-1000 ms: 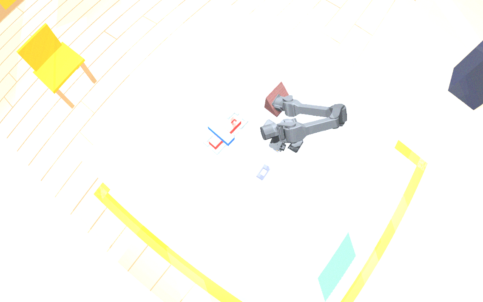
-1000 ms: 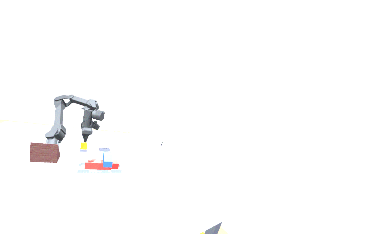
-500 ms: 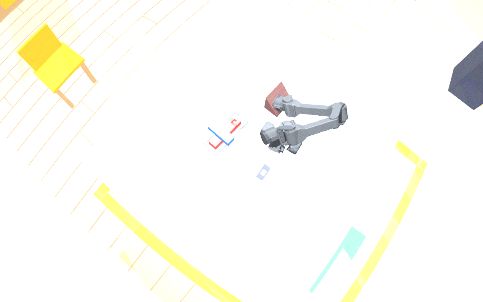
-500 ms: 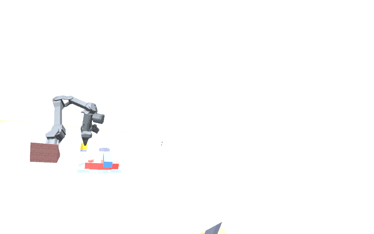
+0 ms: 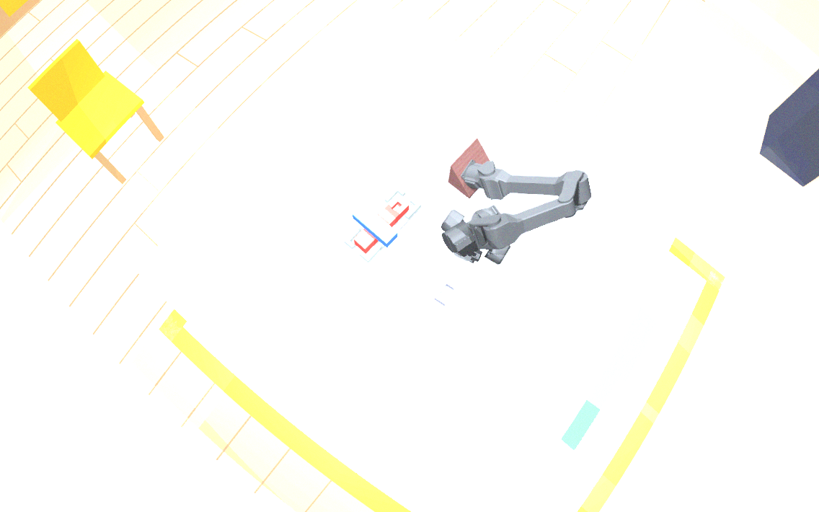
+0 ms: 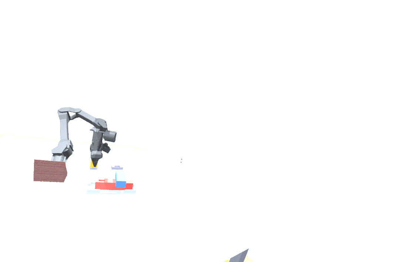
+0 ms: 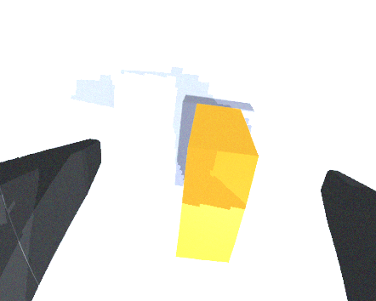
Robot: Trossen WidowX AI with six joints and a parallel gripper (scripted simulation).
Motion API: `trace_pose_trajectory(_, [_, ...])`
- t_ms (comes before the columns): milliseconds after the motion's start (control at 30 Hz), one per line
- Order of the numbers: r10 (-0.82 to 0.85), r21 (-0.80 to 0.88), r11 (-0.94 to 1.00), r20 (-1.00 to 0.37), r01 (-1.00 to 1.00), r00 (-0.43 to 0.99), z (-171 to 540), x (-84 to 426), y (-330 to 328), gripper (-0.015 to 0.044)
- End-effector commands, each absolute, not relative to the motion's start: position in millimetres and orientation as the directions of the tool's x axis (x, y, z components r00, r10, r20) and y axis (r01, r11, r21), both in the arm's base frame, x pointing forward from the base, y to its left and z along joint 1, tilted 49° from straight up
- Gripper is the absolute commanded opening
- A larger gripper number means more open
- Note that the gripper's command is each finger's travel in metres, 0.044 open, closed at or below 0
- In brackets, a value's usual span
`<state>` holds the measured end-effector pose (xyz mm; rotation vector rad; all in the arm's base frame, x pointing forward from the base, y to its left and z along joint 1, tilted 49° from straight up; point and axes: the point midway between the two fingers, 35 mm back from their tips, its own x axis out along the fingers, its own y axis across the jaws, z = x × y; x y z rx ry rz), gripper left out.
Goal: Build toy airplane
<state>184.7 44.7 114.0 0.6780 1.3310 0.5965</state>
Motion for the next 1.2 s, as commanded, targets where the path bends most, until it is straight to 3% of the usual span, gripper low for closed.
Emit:
trace_pose_trajectory(0, [0.737,0.744,0.668,-0.66,-0.005,0.144,109.9,183.9,50.1,0.044])
trace_pose_trajectory(133, [0.738,0.745,0.667,-0.659,-0.006,0.144,107.7,184.1,53.2,0.044])
trace_pose_trajectory(600, [0.738,0.745,0.667,-0.659,-0.006,0.144,107.7,184.1,53.2,0.0072])
trace_pose_trajectory(867, [0.738,0.745,0.667,-0.659,-0.006,0.144,107.7,184.1,53.2,0.0])
trace_pose_trajectory(1167, [0.728,0.737,0.676,-0.668,0.0,0.152,122.0,182.9,35.9,0.0])
